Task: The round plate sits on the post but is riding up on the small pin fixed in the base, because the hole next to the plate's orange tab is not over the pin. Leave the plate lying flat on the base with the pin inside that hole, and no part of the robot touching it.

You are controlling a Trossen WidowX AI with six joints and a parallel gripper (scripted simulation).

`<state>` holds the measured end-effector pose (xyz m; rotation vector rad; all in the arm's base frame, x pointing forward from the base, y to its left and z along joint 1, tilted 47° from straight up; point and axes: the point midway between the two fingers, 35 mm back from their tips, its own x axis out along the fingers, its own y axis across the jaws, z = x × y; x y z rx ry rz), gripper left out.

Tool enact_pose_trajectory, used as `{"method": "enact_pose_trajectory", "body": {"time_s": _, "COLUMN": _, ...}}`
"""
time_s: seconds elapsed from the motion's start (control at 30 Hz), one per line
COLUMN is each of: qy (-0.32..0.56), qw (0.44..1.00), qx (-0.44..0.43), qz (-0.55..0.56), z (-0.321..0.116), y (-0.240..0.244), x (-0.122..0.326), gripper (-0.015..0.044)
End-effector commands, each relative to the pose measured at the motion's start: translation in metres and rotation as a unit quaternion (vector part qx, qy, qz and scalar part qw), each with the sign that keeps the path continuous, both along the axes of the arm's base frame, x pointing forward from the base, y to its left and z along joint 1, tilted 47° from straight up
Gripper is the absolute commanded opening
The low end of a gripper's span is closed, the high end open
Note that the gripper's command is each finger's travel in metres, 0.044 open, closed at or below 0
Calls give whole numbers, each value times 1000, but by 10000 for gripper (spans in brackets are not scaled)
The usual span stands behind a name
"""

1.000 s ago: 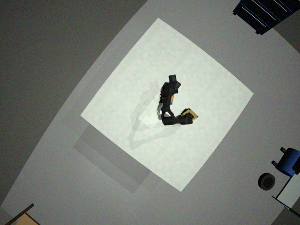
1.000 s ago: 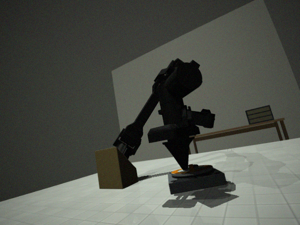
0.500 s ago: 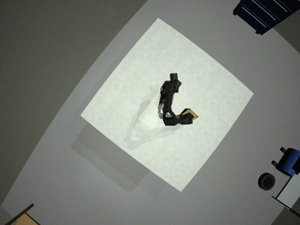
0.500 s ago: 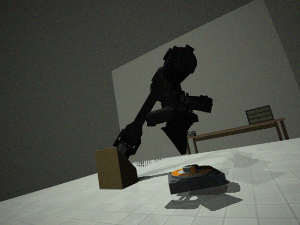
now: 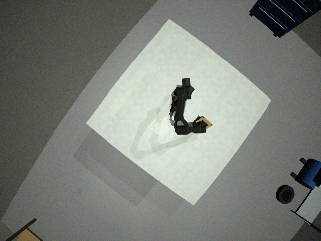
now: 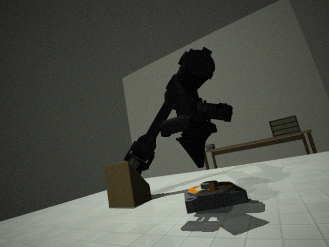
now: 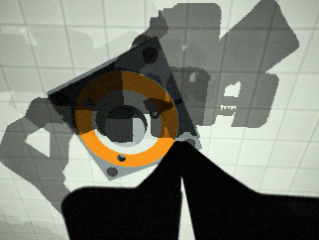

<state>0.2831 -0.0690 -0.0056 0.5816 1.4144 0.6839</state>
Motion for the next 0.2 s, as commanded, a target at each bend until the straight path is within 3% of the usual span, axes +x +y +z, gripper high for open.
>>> {"method": "enact_pose_trajectory", "body": {"time_s": 0.0, "qy": 1, "qw": 1000, "qx": 1, "qz": -2, "z": 0, "y": 0, "x": 0, "gripper": 0}}
{"method": "enact_pose_trajectory", "body": {"time_s": 0.17, "qy": 1, "qw": 1000, "qx": 1, "qz": -2, "z": 0, "y": 0, "x": 0, "gripper": 0}}
